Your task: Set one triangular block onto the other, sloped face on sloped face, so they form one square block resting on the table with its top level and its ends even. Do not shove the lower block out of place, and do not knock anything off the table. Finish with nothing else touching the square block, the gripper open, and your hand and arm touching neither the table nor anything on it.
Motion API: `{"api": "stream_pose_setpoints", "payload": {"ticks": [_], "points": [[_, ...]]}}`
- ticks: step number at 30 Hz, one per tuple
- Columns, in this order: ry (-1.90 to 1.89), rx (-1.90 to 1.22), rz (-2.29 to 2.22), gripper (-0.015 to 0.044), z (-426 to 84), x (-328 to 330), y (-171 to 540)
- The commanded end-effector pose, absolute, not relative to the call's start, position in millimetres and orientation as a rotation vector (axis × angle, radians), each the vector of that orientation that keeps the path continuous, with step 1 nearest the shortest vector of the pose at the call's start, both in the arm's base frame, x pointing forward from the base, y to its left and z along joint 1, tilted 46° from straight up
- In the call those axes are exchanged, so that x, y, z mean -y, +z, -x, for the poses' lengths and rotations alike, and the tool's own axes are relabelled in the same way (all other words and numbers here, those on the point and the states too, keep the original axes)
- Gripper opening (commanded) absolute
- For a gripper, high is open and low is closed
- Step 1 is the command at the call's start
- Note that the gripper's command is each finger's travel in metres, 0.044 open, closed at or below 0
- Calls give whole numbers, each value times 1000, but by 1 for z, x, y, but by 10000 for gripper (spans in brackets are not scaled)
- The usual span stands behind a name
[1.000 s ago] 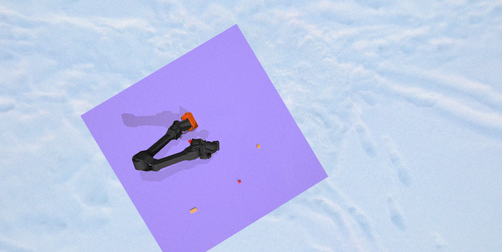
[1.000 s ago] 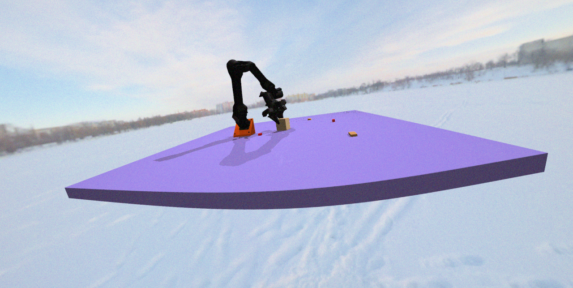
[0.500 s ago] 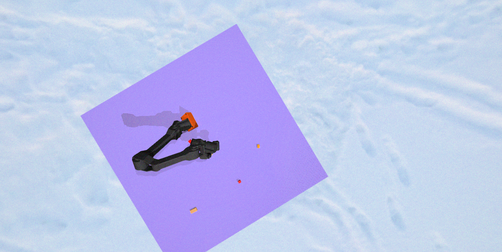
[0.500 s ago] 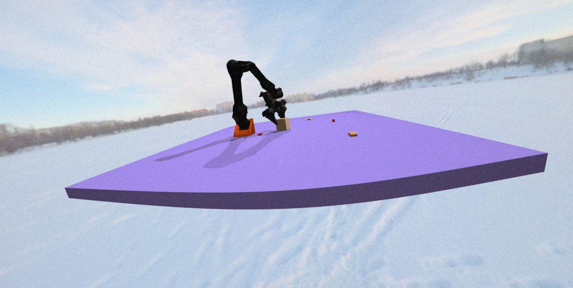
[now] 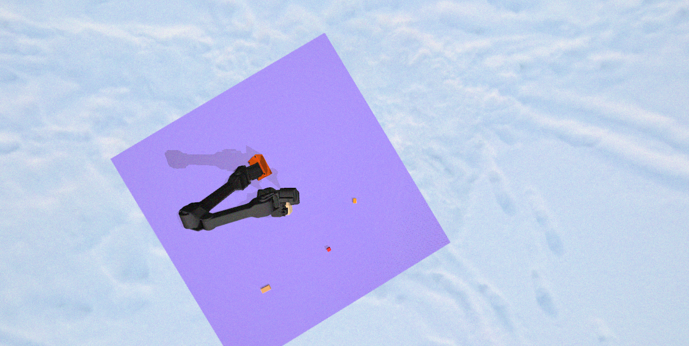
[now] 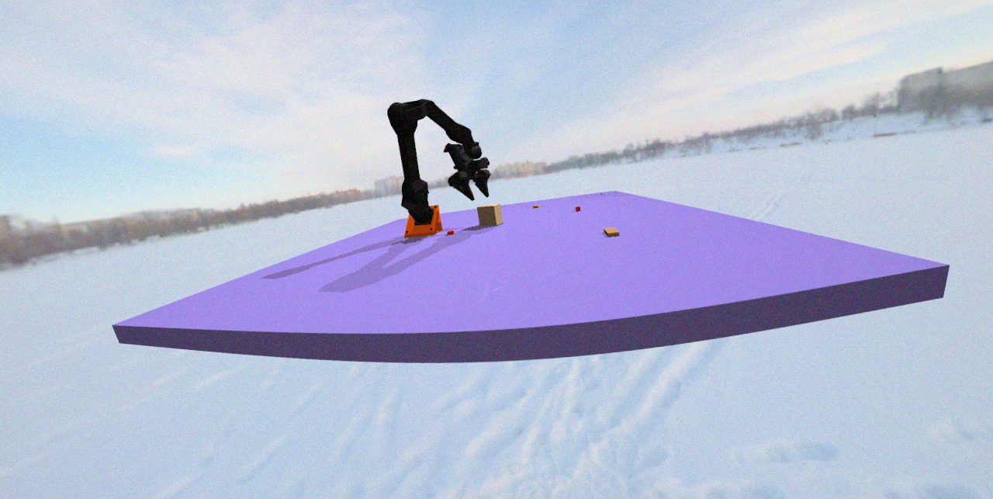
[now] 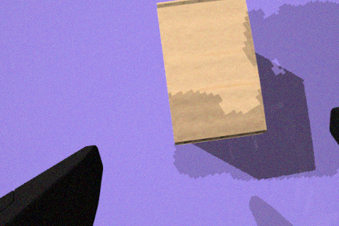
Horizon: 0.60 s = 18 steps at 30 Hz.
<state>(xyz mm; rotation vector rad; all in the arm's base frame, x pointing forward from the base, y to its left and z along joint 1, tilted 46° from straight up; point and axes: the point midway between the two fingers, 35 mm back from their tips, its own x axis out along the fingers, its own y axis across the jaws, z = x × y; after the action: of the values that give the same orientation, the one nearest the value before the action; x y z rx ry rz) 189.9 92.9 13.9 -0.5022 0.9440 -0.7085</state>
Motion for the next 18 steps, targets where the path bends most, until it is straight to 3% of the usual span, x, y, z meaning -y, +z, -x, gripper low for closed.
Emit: {"api": "stream_pose_setpoints", "payload": {"ticks": [1, 18], "points": [[-724, -934, 488, 440, -167, -128, 44], [-714, -934, 501, 440, -170, -123, 40]]}}
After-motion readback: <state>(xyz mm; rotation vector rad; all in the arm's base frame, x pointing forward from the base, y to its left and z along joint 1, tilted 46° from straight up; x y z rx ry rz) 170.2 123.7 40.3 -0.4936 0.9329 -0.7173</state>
